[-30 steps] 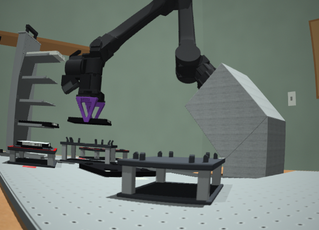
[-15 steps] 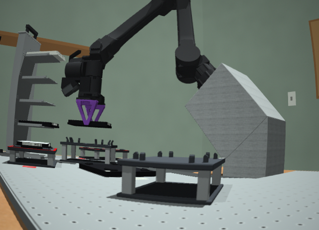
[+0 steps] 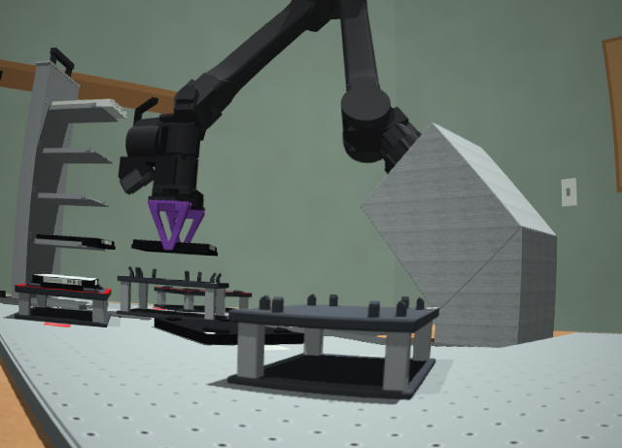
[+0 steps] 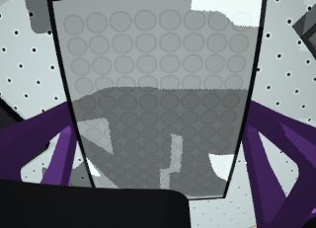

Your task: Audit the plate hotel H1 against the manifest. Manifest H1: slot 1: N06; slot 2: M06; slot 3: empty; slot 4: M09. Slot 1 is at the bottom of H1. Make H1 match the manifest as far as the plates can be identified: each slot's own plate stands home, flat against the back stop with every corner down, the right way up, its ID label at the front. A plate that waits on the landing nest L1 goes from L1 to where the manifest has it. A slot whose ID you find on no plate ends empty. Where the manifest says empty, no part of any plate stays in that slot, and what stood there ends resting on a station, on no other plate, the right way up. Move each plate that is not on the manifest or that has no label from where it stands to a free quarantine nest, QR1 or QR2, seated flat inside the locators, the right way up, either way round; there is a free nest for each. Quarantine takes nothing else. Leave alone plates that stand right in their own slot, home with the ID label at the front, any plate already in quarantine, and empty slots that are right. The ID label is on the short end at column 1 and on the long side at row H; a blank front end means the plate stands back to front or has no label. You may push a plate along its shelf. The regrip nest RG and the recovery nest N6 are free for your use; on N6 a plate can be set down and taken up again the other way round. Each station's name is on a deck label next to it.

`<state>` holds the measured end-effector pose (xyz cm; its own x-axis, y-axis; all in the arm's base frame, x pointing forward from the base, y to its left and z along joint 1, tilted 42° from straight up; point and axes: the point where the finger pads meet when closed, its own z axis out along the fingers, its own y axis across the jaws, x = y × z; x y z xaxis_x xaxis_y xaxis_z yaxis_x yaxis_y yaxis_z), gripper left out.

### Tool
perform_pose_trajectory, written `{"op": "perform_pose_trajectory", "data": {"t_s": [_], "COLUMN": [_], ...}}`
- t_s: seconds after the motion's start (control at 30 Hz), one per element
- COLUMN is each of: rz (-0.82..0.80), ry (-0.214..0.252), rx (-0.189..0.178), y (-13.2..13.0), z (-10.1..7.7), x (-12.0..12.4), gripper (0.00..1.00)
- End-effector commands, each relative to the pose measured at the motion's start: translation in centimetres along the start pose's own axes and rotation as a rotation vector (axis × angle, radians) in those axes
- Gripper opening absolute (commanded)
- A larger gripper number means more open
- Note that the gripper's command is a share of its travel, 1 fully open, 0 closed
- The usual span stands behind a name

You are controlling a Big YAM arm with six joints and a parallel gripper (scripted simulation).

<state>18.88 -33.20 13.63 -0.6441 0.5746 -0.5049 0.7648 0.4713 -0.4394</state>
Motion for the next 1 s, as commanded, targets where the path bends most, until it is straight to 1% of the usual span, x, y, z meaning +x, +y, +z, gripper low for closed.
{"op": "perform_pose_trajectory", "data": {"t_s": [0.0, 0.03, 0.13, 0.2, 0.33, 0.5, 0.53, 0.67, 0.8, 0.9, 0.97], "rz": [-0.002, -0.007, -0.014, -0.007, -0.013, -0.008, -0.012, -0.007, -0.014, -0.006, -0.01], "ry": [-0.008, 0.001, -0.002, 0.002, -0.005, 0.002, -0.013, 0.002, -0.002, 0.0, 0.001], "rx": [0.005, 0.004, -0.002, 0.003, -0.001, 0.003, -0.001, 0.003, -0.002, 0.004, 0.001], "y": [-0.4, -0.2, 0.2, -0.2, 0.1, -0.1, 0.1, -0.2, 0.2, -0.2, 0.0], "z": [0.2, 0.5, 0.6, 0.9, 1.0, 1.4, 1.0, 1.7, 1.9, 2.1, 2.3], "x": [0.1, 0.2, 0.2, 0.3, 0.2, 0.3, 0.0, 0.4, 0.2, 0.3, 0.3], "gripper": [0.86, 0.86, 0.86, 0.86, 0.86, 0.86, 0.86, 0.86, 0.86, 0.86, 0.86]}}
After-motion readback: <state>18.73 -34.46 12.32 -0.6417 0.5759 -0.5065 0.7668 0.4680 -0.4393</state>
